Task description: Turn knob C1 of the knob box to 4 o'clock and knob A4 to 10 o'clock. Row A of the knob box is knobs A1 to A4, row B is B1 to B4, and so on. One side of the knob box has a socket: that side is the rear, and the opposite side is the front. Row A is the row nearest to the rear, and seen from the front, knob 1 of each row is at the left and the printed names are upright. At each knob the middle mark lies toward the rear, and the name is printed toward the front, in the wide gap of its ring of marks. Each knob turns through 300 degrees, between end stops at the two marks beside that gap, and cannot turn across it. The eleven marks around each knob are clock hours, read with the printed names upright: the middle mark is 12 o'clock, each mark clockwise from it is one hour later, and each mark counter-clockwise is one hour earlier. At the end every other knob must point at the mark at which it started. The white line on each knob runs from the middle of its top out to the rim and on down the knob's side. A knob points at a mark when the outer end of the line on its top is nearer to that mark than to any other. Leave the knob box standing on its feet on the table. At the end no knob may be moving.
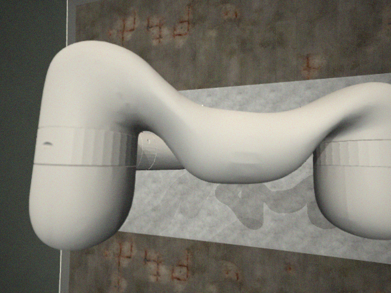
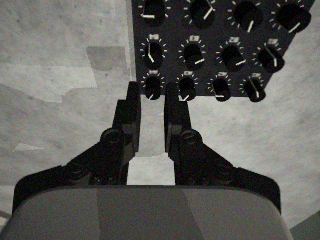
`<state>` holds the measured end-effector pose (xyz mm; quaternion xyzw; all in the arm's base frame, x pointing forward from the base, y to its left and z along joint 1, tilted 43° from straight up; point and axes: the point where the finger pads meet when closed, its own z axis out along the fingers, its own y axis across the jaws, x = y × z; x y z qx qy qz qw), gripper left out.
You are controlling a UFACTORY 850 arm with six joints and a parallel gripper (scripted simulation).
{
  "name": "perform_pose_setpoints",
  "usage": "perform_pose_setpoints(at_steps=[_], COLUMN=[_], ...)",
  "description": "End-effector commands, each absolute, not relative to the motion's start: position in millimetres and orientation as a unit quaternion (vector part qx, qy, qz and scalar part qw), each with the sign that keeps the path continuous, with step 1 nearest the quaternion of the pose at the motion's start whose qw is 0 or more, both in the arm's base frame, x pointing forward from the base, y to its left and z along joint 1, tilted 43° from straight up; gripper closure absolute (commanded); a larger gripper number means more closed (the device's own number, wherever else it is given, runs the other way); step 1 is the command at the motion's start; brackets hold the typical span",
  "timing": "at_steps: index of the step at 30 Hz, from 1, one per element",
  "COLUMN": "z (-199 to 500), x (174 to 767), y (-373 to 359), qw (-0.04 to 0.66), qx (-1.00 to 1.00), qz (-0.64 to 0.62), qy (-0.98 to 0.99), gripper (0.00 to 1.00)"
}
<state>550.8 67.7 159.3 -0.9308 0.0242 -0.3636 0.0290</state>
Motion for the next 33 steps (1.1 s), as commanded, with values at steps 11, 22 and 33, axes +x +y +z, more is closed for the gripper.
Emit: perform_pose_setpoints(at_steps=[11, 22, 33], z=[158.6, 154.2, 150.9], x=[551.8, 555.9, 559.0], y=[67.7, 68.0, 68.1], qw=[0.029, 0.029, 0.029], qx=[-0.931, -0.931, -0.931], qz=[-0.364, -0.364, -0.364], qy=[0.024, 0.024, 0.024], gripper=[0.81, 0.81, 0.81])
